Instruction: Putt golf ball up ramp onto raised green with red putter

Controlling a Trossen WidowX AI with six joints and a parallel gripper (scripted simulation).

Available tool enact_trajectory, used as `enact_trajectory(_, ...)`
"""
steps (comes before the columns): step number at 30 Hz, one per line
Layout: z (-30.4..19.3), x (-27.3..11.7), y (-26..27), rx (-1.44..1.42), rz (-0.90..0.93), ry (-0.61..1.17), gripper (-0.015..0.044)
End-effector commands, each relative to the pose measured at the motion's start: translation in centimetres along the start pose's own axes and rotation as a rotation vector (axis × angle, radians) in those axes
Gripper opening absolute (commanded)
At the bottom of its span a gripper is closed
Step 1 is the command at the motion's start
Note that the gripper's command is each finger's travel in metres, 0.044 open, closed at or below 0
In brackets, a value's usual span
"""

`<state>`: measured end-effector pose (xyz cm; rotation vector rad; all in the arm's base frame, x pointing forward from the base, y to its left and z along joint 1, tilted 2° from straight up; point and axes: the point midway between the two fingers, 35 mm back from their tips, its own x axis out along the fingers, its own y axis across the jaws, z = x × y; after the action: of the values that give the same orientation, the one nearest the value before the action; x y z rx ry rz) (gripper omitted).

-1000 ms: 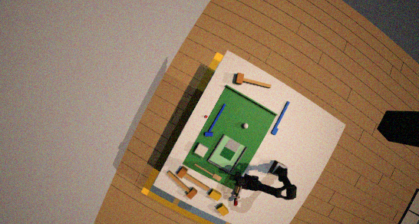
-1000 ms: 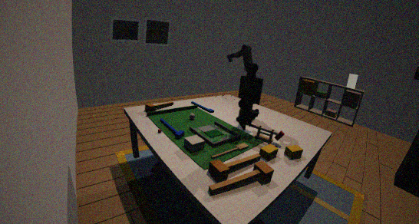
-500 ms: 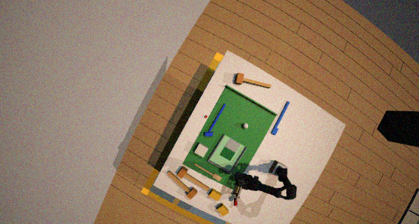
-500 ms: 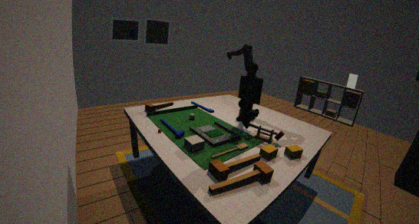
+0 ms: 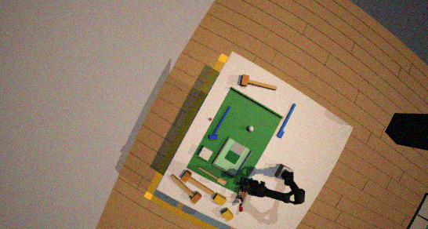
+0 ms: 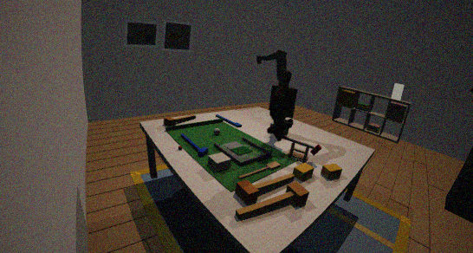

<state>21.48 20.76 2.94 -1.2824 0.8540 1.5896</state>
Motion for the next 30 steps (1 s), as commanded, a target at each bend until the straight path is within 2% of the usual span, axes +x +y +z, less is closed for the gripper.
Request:
enact_trajectory(1,1.1,-3.4,-0.4,-0.003,-0.021,-0.016,0.0)
enact_trajectory(7,1.9,-7.0,0.1,-0.003,-0.021,-0.016,0.0)
enact_trajectory(14,1.2,-6.4,-0.1,0.011,-0.023,-0.004,0.0)
enact_trajectory(30,-6.4,-8.7,-2.5,0.37,-0.092,0.033,0.0)
